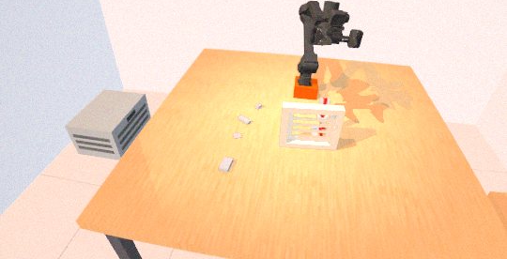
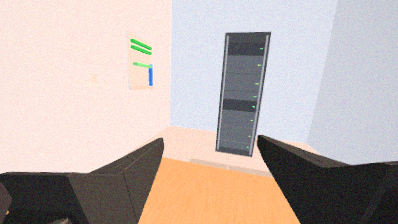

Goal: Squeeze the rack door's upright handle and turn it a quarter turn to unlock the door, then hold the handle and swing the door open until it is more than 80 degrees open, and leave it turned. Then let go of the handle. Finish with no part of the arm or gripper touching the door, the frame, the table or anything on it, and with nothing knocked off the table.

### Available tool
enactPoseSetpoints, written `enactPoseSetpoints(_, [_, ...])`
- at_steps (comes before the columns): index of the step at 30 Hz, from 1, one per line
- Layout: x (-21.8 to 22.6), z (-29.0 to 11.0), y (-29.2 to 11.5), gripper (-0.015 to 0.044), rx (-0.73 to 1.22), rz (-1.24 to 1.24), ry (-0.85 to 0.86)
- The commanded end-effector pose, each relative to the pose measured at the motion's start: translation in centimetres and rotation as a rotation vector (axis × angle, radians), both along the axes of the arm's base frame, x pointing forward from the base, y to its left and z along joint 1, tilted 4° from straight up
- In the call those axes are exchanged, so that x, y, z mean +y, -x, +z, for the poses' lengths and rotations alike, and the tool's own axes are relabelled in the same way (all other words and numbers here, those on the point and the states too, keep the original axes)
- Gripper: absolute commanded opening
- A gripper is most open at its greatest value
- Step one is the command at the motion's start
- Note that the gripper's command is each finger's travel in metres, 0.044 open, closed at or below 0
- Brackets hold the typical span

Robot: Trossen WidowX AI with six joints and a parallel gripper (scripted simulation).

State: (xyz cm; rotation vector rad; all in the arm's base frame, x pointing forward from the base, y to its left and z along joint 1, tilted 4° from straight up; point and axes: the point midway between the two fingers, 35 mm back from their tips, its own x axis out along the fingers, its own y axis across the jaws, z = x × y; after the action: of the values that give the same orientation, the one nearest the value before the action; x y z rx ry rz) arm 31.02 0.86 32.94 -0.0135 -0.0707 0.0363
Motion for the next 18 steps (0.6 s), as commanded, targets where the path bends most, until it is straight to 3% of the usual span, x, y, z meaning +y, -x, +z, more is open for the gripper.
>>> enactPoseSetpoints(1, [0.0,-0.1,-0.1,0.0374,0.005,0.0,0.0])
enactPoseSetpoints(5, [0.0,-1.3,-1.2,0.029,0.107,0.0,-0.006])
enactPoseSetpoints(18, [-0.2,-6.5,-4.1,0.029,0.504,-0.006,-0.032])
